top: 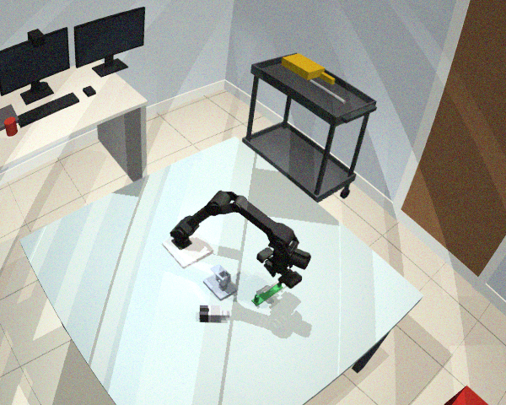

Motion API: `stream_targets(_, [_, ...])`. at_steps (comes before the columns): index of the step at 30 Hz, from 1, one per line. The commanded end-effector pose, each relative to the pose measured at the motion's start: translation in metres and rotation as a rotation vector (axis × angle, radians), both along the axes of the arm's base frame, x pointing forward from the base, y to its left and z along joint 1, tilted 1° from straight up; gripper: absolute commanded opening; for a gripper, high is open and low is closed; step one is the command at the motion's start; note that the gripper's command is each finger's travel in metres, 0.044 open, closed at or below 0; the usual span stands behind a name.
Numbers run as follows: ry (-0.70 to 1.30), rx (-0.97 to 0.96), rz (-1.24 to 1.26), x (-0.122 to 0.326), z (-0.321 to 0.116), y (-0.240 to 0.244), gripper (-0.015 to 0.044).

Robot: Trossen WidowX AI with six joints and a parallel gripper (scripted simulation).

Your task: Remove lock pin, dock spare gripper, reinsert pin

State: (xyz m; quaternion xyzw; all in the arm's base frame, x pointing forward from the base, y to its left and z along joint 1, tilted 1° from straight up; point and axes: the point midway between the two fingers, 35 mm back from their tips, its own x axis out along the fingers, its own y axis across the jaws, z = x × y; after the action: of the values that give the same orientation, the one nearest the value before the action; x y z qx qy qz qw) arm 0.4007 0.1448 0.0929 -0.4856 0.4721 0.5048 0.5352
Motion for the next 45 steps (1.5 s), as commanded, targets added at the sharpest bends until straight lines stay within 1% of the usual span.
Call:
stream_targets(1, [0.004, -0.006, 0.004, -0.001, -0.009, -0.001, 0.0180])
stream_targets(25, [0.004, -0.006, 0.004, 0.000, -0.047, -0.002, 0.0180])
stream_targets(33, [0.004, -0.006, 0.004, -0.001, -0.048, -0.002, 0.0180])
stream_targets(39, [0.004, -0.006, 0.004, -0.001, -0.048, -0.002, 0.0023])
stream_targets(42, [0.004, -0.006, 0.004, -0.001, -0.048, -0.002, 0.0002])
stream_targets(45, [0.004, -0.006, 0.004, -0.001, -0.048, -0.002, 0.0000])
